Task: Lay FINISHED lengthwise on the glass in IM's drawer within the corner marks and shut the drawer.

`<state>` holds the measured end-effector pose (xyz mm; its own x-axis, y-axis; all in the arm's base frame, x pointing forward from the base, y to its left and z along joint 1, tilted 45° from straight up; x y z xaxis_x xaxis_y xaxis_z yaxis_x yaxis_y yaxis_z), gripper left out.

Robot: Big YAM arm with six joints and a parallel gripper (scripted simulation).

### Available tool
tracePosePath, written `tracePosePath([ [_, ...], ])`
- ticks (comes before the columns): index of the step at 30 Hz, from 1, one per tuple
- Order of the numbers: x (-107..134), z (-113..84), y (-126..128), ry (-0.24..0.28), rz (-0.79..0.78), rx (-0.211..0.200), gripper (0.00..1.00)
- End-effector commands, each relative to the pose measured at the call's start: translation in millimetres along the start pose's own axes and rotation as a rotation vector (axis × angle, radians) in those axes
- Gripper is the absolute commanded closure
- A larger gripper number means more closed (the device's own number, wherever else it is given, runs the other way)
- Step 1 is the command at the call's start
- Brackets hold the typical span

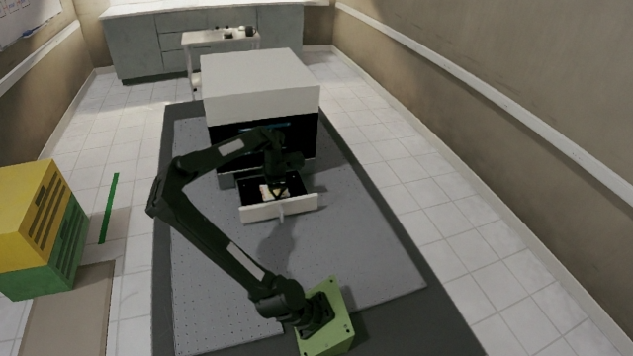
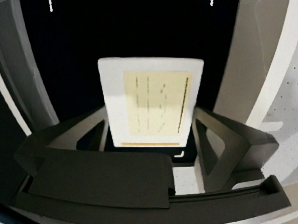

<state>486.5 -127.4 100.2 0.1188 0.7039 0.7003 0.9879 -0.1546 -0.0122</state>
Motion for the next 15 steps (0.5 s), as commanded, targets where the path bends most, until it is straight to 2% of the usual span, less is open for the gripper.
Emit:
tracePosePath([
  [1, 3.1, 5.7, 3.7, 0.003, 0.004, 0.007, 0.22],
  [9, 1.7, 11.5, 1.9, 0.004, 0.003, 0.011, 0.22],
  [10, 1.3, 12.9, -0.4, 0.006, 0.013, 0.022, 0.22],
  [15, 0.8, 15.0, 0.6, 0.005, 0.008, 0.016, 0.22],
])
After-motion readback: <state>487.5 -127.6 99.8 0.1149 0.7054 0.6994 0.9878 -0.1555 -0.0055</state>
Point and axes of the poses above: the point where the finger pads meet when closed, its own z axis out along the fingers, its own y axis across the jaws, x = y × z, the point moved 10 cm from there along -z, back along the fingers, and after that the axes turned 6 degrees about z, right-handed, at the moved point
